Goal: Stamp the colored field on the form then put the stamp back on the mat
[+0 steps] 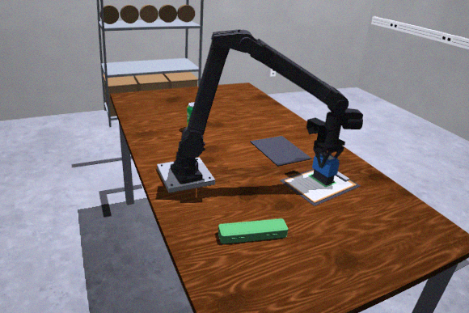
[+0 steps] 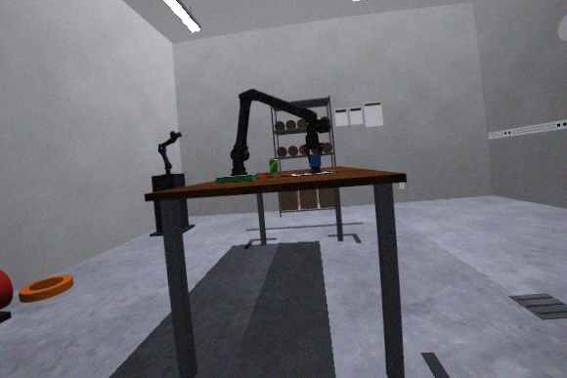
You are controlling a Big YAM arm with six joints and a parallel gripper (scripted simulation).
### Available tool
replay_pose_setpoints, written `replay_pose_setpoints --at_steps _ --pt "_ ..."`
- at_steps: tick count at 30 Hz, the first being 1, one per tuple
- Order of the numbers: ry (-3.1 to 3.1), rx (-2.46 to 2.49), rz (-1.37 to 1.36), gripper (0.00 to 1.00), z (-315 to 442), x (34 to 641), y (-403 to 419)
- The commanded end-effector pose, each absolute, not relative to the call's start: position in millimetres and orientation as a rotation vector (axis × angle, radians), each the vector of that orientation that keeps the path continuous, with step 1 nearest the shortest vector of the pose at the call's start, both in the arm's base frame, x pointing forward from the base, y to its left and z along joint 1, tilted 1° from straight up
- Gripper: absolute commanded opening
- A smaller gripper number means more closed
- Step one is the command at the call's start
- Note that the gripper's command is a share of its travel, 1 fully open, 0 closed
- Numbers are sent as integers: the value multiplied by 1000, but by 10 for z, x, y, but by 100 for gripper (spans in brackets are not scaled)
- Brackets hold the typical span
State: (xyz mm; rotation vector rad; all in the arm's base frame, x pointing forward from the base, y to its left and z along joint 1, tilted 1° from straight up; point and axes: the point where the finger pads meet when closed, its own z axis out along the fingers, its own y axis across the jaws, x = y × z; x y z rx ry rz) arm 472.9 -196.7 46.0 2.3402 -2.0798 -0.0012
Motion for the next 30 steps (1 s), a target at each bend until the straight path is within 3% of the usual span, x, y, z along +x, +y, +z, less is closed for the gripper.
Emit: replay_pose_setpoints --at_steps 1,18,30 --pt "-2080 2365 92 33 806 4920 -2018" --pt "-2079 2363 82 33 776 4917 -2017" --pt "-2081 2366 97 33 1224 4903 -2010"
